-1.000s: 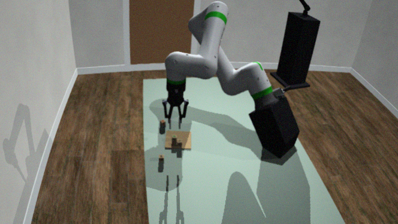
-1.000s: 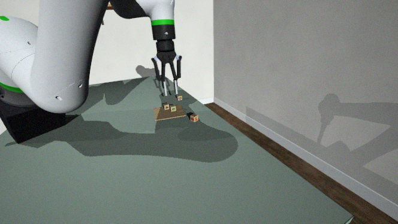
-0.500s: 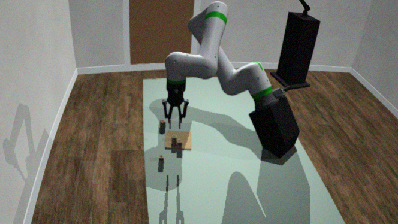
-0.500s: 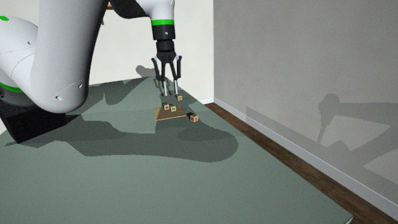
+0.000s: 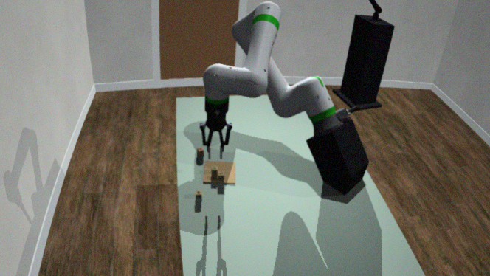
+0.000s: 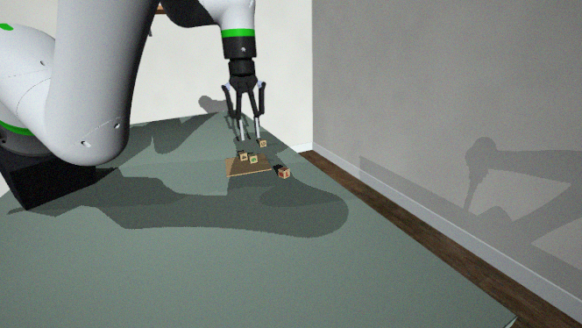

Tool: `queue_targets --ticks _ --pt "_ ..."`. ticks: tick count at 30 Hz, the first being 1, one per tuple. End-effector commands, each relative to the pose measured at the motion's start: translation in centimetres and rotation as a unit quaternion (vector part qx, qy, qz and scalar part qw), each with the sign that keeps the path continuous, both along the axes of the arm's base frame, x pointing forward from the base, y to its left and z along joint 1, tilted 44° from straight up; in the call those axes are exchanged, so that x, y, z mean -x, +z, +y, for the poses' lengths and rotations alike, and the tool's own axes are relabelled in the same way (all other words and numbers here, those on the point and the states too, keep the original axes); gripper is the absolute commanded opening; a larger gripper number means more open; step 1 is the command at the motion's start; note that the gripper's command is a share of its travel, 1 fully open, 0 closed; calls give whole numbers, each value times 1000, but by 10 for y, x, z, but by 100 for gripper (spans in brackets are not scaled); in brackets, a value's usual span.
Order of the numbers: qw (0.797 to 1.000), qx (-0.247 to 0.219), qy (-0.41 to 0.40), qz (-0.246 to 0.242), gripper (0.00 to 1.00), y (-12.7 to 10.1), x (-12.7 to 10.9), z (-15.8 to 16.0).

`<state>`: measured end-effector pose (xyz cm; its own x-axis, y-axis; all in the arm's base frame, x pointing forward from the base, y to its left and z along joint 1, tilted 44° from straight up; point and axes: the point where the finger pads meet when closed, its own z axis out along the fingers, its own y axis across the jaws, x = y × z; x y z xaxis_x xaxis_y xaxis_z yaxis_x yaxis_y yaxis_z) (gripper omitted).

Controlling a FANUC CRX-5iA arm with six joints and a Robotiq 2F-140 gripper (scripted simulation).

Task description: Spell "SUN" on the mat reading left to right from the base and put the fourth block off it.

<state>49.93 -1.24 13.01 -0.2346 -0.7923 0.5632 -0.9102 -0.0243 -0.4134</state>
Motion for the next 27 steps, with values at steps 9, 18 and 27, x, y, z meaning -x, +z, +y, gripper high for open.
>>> queue_targets --ticks 9,18,27 --pt "1000 -1 0 1 28 -5 -3 -3" --pt "1000 -1 0 1 28 -11 -6 -9" --pt "1000 -1 0 1 28 -22 -12 -17"
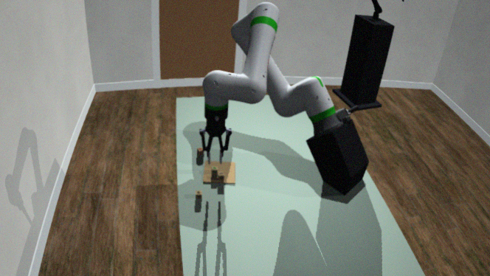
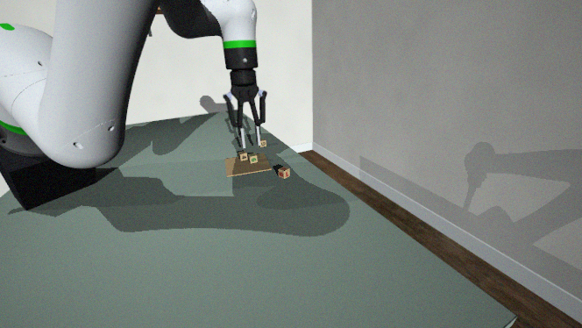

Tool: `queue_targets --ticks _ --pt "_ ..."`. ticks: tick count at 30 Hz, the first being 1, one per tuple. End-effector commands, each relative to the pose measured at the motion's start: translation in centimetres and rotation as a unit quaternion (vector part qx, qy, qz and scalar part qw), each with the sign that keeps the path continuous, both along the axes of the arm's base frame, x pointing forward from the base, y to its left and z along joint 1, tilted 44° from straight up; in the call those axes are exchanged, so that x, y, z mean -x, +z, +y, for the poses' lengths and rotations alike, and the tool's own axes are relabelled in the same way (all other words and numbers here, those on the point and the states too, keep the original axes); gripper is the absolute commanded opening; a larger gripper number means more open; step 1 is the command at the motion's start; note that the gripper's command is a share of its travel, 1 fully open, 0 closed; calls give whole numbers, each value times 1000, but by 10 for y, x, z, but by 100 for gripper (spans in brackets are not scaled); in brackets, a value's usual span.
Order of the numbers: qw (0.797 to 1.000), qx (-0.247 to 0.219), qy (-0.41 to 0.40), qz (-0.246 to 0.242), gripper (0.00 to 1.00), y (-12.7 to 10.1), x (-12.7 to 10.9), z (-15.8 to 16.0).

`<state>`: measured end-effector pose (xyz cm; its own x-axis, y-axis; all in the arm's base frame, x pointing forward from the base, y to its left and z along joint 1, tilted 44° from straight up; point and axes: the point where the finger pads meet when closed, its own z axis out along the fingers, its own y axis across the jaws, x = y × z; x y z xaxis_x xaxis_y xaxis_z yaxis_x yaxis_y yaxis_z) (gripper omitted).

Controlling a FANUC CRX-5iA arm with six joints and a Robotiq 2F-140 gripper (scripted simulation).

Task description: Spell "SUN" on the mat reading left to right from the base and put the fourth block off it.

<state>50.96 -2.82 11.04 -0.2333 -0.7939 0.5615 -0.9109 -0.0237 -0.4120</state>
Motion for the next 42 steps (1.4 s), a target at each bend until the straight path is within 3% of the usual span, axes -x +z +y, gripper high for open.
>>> queue_targets --ticks 1,42 --pt "1000 0 0 0 28 -3 -2 -3" --pt "1000 0 0 0 28 -18 -10 -14"
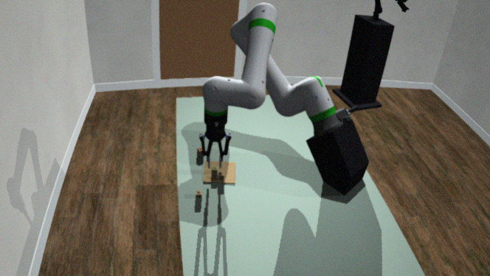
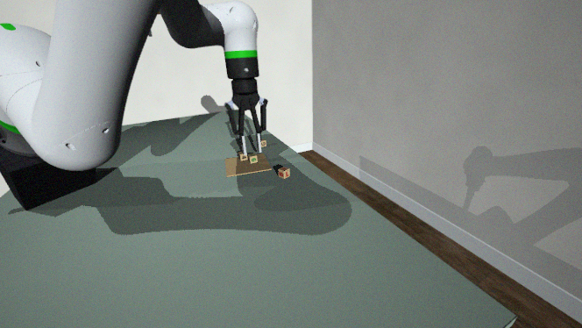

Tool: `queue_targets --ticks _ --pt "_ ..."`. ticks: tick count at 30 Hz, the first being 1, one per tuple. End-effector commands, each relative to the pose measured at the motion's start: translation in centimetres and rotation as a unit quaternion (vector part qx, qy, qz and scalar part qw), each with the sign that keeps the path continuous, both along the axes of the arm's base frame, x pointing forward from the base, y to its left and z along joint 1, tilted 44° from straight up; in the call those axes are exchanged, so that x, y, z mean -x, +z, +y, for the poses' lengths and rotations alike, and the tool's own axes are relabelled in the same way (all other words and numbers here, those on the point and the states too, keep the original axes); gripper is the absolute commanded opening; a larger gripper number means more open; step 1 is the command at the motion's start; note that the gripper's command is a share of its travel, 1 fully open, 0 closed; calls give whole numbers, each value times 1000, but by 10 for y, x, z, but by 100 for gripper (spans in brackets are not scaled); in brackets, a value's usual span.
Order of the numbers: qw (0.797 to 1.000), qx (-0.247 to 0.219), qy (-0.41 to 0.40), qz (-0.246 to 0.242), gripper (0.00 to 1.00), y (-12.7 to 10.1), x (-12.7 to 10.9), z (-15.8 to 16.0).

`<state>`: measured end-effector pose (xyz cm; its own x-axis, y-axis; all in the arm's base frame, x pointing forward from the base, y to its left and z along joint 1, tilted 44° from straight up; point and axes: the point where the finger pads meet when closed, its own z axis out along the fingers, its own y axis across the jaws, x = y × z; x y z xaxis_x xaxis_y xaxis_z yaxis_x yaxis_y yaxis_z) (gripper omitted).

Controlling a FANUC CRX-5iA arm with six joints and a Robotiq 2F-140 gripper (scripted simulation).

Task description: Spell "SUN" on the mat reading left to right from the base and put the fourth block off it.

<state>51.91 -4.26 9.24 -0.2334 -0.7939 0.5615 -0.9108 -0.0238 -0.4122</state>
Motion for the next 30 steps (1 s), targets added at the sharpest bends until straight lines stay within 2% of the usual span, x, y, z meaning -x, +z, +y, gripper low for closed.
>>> queue_targets --ticks 1,21,30 --pt "1000 0 0 0 28 -1 0 0" --pt "1000 0 0 0 28 -21 -10 -18" --pt "1000 0 0 0 28 -23 -11 -19"
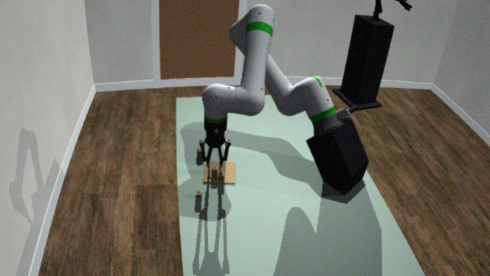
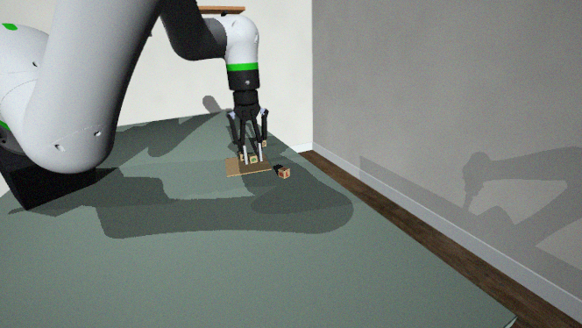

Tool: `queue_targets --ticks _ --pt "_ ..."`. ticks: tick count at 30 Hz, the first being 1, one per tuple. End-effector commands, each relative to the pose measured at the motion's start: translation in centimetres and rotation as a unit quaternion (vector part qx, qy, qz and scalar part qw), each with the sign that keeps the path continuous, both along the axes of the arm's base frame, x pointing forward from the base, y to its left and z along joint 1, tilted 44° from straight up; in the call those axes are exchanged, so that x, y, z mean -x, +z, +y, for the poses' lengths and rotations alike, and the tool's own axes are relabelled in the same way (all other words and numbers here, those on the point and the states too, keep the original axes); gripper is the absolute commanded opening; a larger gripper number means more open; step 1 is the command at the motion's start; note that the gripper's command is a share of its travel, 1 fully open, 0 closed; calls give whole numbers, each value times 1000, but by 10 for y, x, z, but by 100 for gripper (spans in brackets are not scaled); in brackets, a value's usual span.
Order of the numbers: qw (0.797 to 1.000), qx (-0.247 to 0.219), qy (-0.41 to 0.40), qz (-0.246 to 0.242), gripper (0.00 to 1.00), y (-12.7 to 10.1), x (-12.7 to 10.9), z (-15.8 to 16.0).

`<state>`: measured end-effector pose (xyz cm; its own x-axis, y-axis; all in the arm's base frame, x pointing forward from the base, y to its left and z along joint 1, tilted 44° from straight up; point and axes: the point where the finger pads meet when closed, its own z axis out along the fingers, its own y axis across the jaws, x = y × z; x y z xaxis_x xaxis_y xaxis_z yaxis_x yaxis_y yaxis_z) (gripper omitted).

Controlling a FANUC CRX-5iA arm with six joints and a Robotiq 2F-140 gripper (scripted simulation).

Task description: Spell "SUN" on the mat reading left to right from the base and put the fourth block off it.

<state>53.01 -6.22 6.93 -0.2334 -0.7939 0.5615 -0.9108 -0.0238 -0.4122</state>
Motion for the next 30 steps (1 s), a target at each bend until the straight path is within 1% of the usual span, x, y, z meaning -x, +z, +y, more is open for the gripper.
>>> queue_targets --ticks 1,7,8,24,25,30 --pt "1000 0 0 0 28 0 0 0" --pt "1000 0 0 0 28 0 0 0" --pt "1000 0 0 0 25 0 0 0" --pt "1000 0 0 0 25 0 0 0" --pt "1000 0 0 0 13 0 0 0" --pt "1000 0 0 0 13 0 0 0"
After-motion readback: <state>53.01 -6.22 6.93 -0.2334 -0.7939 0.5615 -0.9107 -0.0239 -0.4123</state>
